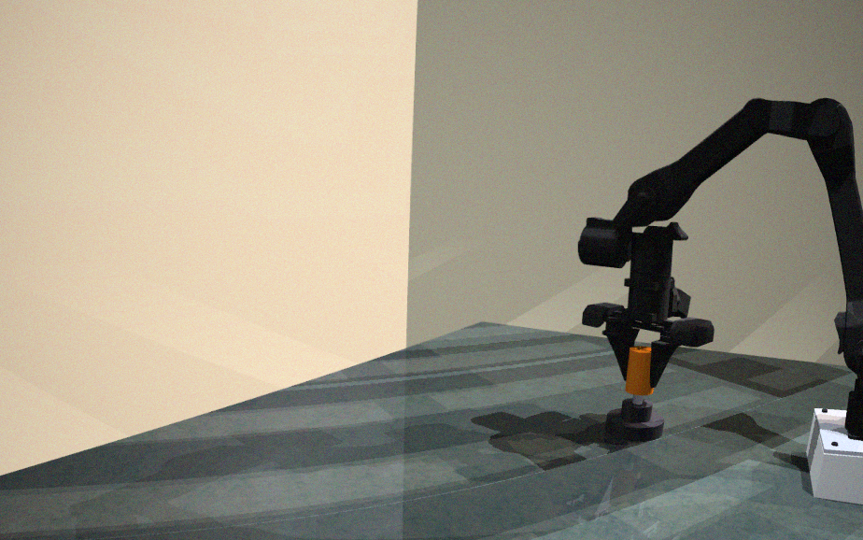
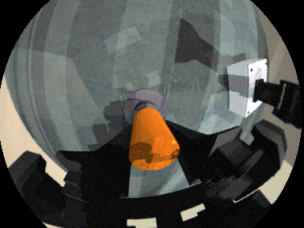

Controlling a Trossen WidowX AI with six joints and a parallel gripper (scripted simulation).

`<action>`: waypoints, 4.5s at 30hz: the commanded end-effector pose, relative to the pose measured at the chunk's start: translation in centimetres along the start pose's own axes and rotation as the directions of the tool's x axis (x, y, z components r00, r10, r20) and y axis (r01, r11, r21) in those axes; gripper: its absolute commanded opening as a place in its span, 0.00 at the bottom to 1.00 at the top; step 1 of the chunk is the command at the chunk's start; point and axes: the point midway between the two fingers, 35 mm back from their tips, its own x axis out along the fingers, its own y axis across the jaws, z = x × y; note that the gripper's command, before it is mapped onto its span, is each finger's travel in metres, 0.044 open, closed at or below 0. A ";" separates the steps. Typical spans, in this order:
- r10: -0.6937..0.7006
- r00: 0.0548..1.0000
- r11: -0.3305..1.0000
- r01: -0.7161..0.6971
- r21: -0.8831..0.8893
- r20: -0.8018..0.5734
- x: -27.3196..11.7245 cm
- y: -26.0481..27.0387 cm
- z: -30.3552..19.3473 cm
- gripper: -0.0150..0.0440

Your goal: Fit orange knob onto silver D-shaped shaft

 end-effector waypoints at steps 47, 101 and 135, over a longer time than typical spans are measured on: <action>0.000 1.000 0.998 0.000 0.057 0.000 -0.3 0.1 -0.1 0.25; 0.000 1.000 0.995 0.000 0.105 0.000 0.3 0.0 0.0 0.25; 0.000 1.000 0.997 0.000 0.073 0.000 1.2 0.0 0.0 0.25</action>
